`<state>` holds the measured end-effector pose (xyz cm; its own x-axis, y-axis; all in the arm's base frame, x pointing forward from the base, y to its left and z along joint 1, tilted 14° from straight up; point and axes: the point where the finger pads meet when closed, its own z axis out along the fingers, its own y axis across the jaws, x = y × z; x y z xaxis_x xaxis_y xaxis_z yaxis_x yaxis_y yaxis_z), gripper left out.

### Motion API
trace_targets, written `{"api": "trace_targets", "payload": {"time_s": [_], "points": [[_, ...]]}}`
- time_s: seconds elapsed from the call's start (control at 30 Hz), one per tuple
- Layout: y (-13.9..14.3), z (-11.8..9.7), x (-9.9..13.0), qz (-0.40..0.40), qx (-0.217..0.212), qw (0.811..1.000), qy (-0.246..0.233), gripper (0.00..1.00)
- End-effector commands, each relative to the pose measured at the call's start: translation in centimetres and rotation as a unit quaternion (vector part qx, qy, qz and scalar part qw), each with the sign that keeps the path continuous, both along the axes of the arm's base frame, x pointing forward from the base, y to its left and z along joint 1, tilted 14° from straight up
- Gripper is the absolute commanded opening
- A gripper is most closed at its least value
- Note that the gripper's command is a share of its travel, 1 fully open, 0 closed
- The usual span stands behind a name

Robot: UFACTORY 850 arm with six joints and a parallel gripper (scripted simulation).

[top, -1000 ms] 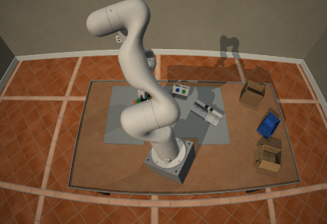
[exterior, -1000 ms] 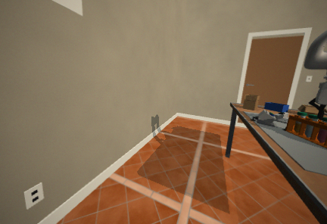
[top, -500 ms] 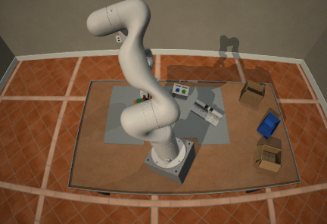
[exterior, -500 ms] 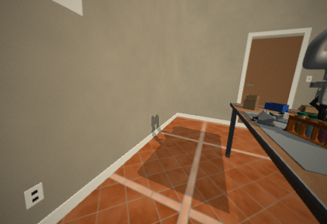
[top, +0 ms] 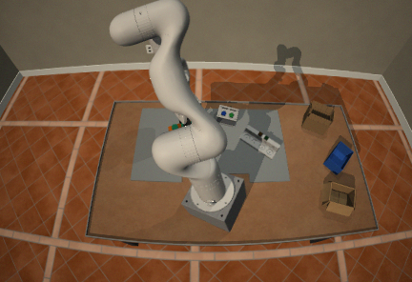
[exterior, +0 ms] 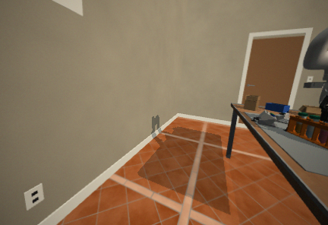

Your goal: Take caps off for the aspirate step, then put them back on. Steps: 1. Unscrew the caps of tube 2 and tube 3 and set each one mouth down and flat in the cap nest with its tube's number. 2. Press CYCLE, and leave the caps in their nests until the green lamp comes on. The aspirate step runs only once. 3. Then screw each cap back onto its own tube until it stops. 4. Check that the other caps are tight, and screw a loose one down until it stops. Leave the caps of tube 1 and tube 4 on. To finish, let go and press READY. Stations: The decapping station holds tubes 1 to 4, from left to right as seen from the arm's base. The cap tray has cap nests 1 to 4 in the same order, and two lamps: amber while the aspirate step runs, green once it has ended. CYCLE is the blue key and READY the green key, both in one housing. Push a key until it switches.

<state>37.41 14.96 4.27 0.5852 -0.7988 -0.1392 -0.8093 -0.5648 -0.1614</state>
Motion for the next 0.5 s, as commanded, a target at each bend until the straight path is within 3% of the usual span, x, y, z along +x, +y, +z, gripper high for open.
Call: {"api": "trace_targets", "payload": {"time_s": [0.0,0.27,0.47], "points": [[0.01,0.02,0.00,0.128,-0.003,0.990,-0.054,0.00],[0.01,0.04,0.00,0.258,-0.013,0.962,-0.083,0.00],[0.01,0.04,0.00,0.258,-0.013,0.962,-0.083,0.00]]}}
